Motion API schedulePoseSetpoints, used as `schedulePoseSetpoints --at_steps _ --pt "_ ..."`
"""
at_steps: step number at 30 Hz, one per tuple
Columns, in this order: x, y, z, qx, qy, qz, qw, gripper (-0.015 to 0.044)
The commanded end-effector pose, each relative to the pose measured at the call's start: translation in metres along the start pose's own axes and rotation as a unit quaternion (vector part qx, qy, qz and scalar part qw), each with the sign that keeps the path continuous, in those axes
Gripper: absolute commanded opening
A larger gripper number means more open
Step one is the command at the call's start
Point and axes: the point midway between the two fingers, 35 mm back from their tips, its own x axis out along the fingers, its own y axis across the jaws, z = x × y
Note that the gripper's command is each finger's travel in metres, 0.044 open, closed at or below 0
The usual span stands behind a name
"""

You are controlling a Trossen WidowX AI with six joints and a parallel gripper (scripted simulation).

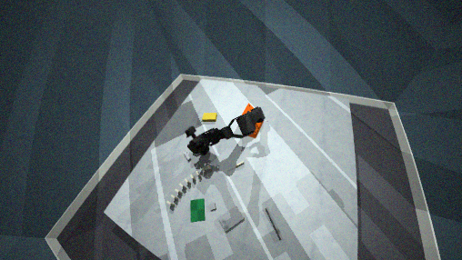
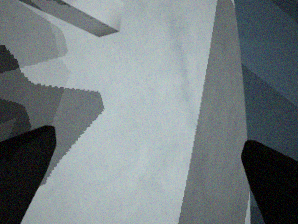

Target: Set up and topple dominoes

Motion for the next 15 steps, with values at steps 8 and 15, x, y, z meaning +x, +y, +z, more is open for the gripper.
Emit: schedulePoseSetpoints --at_steps 8,15 --pt "-0.060 -0.041 -0.007 -0.291 0.026 0.345 0.892 0.0440" --pt "-0.091 -0.038 -0.024 -0.297 0.007 0.452 0.841 0.0440"
